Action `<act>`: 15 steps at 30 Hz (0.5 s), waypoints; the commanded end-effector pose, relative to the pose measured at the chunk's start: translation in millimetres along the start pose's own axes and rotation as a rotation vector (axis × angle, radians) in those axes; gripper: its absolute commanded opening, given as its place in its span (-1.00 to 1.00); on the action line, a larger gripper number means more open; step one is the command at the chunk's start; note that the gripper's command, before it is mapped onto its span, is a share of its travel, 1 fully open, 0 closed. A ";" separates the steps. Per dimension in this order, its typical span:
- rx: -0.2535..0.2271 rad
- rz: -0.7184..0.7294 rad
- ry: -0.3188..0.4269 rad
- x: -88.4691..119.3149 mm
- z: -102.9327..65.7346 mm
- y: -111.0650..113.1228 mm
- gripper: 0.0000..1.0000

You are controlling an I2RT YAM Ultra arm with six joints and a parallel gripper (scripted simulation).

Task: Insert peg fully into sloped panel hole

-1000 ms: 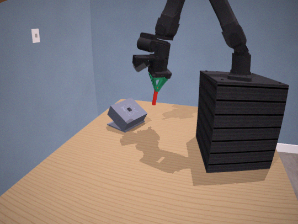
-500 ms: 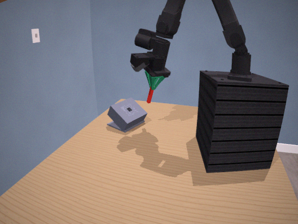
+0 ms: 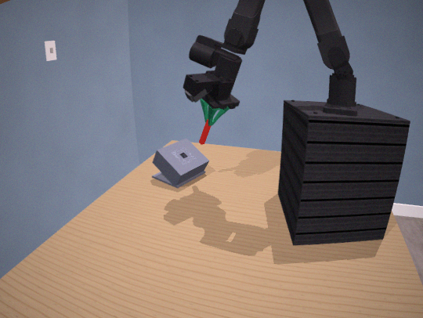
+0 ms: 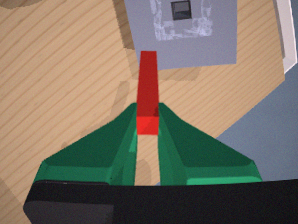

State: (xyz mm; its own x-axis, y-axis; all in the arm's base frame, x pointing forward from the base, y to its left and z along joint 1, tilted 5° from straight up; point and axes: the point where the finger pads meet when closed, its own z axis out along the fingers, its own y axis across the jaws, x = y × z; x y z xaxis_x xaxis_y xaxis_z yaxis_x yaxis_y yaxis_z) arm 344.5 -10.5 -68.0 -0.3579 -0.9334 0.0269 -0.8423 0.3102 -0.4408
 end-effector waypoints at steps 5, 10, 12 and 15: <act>0.098 -0.096 -0.007 -9.5 -16.9 -15.0 -1.00; 0.132 -0.165 -0.017 -18.0 -22.7 -15.1 -1.00; 0.139 -0.180 -0.019 -19.8 -24.0 -15.1 -1.00; 0.159 -0.168 -0.022 -21.2 -25.5 -25.6 -1.00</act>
State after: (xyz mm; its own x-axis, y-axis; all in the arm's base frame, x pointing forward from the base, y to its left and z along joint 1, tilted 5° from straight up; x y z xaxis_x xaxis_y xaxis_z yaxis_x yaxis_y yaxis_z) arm 346.0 5.2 -54.9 -0.2150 -0.9714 0.1012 -0.8575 0.1382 -0.4956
